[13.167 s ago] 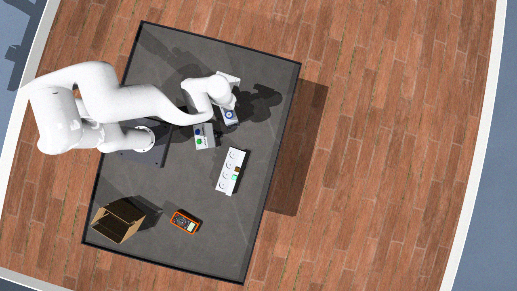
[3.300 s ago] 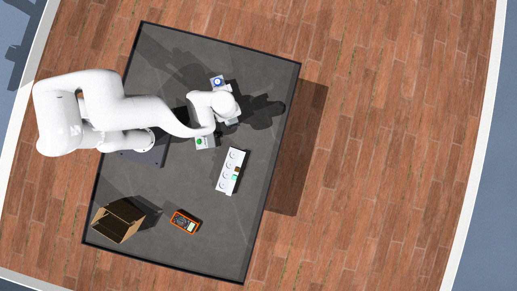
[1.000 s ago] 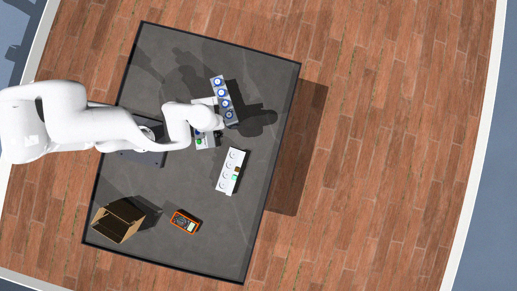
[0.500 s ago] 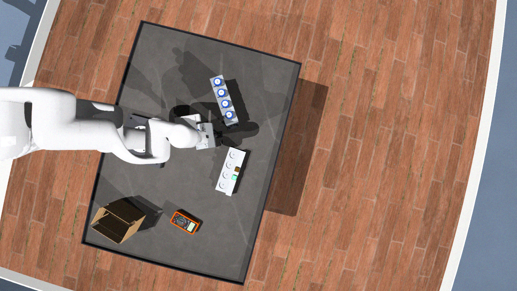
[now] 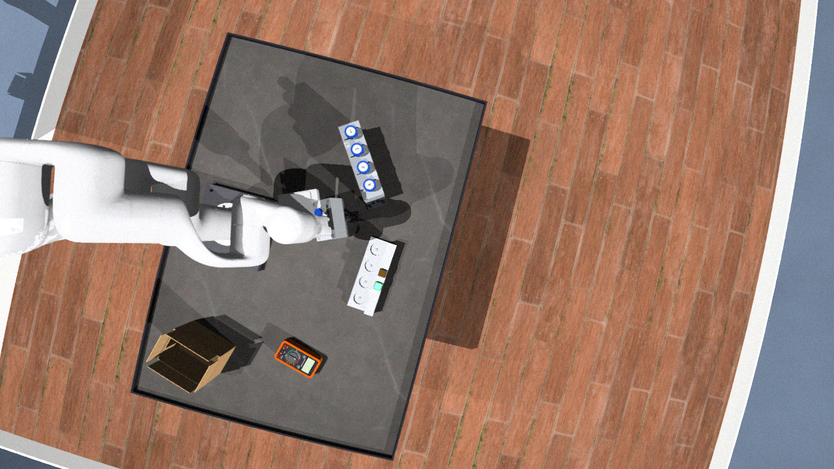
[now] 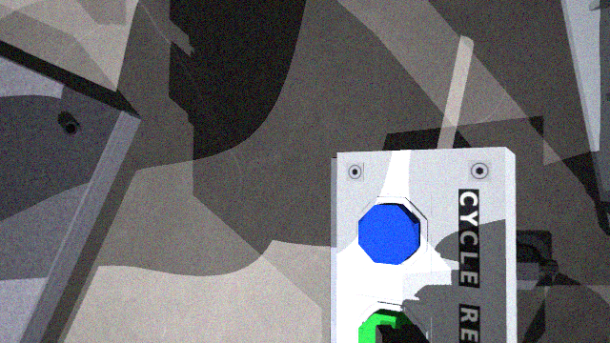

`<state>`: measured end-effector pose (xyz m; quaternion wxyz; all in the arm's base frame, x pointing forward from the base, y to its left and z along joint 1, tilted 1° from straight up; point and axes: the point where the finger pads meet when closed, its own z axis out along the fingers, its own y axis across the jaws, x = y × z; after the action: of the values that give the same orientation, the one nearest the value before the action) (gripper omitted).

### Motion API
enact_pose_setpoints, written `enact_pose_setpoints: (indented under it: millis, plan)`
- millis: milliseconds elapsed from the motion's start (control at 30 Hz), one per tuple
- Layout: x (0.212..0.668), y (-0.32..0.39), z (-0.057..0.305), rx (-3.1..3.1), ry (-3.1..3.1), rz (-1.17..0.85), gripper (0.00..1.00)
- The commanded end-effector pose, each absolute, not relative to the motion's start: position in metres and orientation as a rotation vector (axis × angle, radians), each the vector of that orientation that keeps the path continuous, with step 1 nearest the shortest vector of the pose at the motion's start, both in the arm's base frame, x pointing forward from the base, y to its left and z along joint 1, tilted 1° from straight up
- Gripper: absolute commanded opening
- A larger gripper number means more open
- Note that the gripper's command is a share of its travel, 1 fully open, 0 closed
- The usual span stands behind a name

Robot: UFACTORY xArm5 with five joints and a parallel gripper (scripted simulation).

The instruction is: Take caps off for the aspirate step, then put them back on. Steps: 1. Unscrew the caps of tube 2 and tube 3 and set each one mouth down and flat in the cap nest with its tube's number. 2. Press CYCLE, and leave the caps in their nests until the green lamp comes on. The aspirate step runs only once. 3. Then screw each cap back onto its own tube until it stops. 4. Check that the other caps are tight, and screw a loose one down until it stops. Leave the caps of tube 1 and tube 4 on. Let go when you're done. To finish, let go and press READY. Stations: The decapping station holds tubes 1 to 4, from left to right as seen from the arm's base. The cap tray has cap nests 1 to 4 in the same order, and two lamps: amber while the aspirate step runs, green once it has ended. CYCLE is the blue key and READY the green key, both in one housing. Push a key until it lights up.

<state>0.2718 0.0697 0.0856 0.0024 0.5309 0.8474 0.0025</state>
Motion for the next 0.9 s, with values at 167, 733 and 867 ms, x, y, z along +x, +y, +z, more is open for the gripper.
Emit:
enact_pose_setpoints:
  millis: [167, 733, 867]
  plan:
    - [0.2735, 0.0700, 0.0784, 1.660, 2.649, 0.001, 0.00]
    - [0.2735, 0.0700, 0.0757, 1.660, 2.649, 0.001, 0.00]
    - [0.2736, 0.0700, 0.0743, 1.660, 2.649, 0.001, 0.00]
